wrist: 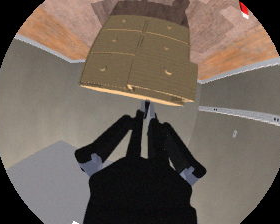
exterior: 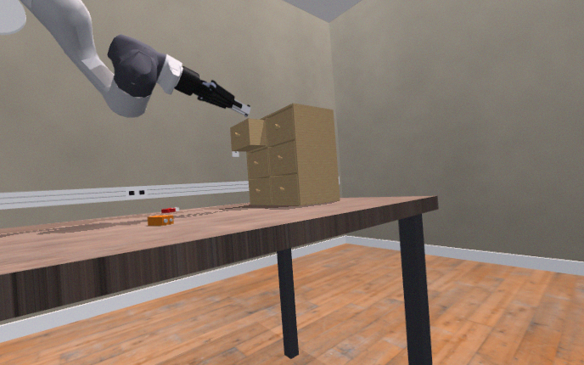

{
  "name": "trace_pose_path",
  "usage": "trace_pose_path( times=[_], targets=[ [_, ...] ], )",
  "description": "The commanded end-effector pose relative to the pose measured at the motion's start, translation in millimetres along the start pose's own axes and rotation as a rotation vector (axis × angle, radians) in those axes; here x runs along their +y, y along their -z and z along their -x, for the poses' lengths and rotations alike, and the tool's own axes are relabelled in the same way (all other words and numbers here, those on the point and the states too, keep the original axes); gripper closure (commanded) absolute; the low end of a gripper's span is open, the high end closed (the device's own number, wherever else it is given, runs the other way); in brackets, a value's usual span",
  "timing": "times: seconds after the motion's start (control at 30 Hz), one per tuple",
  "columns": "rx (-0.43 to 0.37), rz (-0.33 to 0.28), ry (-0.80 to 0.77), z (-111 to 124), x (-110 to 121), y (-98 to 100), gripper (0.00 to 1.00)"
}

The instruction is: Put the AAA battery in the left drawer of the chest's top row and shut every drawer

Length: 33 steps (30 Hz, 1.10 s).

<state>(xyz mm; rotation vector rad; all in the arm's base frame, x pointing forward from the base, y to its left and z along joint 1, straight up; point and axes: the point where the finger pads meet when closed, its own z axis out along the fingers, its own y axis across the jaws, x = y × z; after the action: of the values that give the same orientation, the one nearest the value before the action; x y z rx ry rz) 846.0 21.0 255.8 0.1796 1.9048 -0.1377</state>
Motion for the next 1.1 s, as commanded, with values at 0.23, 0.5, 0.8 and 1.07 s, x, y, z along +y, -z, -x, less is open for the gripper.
trace_pose_path(
  times=[0.23,0.5,0.8,1.07],
  targets=[
    [0.009,-0.001,-0.006,-0.1,0.2,-11.0,0.87],
    [0.009,-0.001,-0.006,0.2,0.2,-11.9,0.87],
    [0.009,-0.001,-0.006,0.2,0.2,-11.9,0.87],
    [0.009,-0.001,-0.006,0.2,0.2,-11.9,0.87]
  ],
)
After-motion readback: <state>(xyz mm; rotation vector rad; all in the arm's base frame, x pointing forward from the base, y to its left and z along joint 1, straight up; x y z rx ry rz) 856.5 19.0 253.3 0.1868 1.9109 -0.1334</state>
